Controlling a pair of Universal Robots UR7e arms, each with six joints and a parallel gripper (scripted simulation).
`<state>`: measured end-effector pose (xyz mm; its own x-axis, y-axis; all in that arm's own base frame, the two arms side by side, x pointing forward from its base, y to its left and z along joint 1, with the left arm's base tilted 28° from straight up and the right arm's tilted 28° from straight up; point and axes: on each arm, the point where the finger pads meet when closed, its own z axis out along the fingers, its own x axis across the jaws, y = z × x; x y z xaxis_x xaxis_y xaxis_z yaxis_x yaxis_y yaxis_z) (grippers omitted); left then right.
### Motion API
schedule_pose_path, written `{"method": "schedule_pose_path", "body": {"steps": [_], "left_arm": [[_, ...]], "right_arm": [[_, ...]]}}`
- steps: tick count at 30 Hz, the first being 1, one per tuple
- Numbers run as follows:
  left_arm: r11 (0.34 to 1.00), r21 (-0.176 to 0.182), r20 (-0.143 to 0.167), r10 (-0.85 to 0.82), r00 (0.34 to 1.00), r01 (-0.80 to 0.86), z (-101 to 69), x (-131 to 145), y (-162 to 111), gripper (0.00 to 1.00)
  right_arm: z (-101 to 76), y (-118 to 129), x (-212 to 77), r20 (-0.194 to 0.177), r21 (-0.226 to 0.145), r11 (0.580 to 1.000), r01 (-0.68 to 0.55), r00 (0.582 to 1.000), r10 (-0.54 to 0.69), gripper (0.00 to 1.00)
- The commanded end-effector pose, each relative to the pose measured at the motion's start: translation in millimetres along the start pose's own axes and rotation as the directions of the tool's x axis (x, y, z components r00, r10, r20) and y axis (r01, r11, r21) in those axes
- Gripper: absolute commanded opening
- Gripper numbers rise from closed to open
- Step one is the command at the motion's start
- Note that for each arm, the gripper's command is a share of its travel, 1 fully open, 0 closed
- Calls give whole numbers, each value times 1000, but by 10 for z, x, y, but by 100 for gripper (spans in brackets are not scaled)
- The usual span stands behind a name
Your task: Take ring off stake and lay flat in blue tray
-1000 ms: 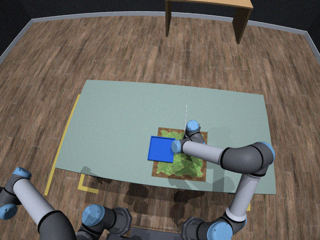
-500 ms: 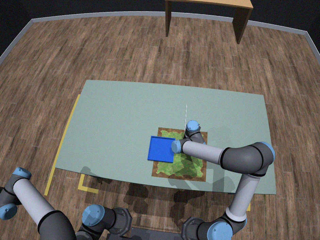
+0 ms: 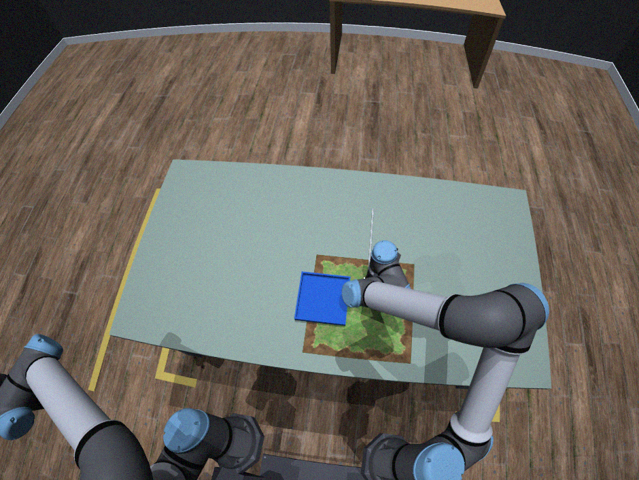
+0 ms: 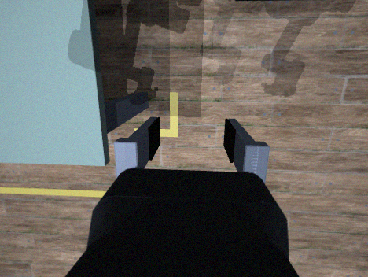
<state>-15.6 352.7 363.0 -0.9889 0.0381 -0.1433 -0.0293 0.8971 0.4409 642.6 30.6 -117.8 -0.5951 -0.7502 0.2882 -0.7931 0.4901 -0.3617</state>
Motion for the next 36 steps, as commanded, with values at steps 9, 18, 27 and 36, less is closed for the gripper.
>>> {"method": "schedule_pose_path", "body": {"steps": [9, 18, 27, 36], "left_arm": [[1000, 1, -1, -4, 1000, 4, 4, 13, -12, 100], [1000, 1, -1, -4, 1000, 4, 4, 13, -12, 100], [1000, 1, -1, -4, 1000, 4, 4, 13, -12, 100], [1000, 1, -1, -4, 1000, 4, 4, 13, -12, 100]], "right_arm": [[41, -23, -6, 3, 2, 1000, -4, 1000, 4, 0], [69, -20, -9, 3, 3, 1000, -3, 1000, 3, 0], [101, -18, -8, 3, 2, 1000, -4, 1000, 4, 0], [110, -17, -11, 3, 3, 1000, -3, 1000, 3, 0]]}}
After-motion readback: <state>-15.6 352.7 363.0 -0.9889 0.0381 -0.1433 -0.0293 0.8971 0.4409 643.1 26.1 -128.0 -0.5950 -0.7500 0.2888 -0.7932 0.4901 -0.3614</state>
